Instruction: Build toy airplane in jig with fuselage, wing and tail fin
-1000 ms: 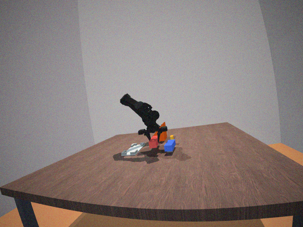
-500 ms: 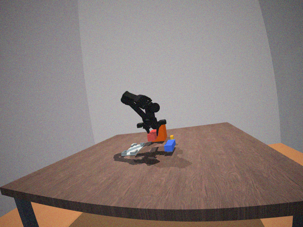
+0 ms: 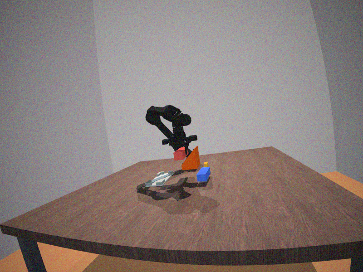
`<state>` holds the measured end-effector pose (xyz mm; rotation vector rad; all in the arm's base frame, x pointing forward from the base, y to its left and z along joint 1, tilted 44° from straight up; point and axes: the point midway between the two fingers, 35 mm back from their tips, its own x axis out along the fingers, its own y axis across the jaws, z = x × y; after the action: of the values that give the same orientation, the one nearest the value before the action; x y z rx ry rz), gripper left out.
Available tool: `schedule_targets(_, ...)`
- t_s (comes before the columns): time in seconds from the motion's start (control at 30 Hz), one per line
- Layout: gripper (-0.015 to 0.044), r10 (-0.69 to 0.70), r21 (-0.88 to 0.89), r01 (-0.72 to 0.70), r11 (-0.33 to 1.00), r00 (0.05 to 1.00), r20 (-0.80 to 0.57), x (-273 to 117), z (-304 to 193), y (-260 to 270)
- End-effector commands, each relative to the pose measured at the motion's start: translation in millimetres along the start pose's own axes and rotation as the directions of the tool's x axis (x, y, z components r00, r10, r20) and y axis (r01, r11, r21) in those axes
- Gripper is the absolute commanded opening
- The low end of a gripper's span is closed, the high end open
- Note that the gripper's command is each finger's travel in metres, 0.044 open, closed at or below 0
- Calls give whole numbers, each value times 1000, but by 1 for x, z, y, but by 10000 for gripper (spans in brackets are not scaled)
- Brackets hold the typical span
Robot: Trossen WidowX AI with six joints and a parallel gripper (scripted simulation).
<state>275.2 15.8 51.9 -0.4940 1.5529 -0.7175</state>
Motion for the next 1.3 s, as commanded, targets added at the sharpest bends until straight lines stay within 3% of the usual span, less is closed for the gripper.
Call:
schedule_targets(0.0,0,8,13,-8,1000,1000,3,-7,0,-2)
schedule_targets(1.27,0,23,50,-24,998,1000,10,43,3,-109)
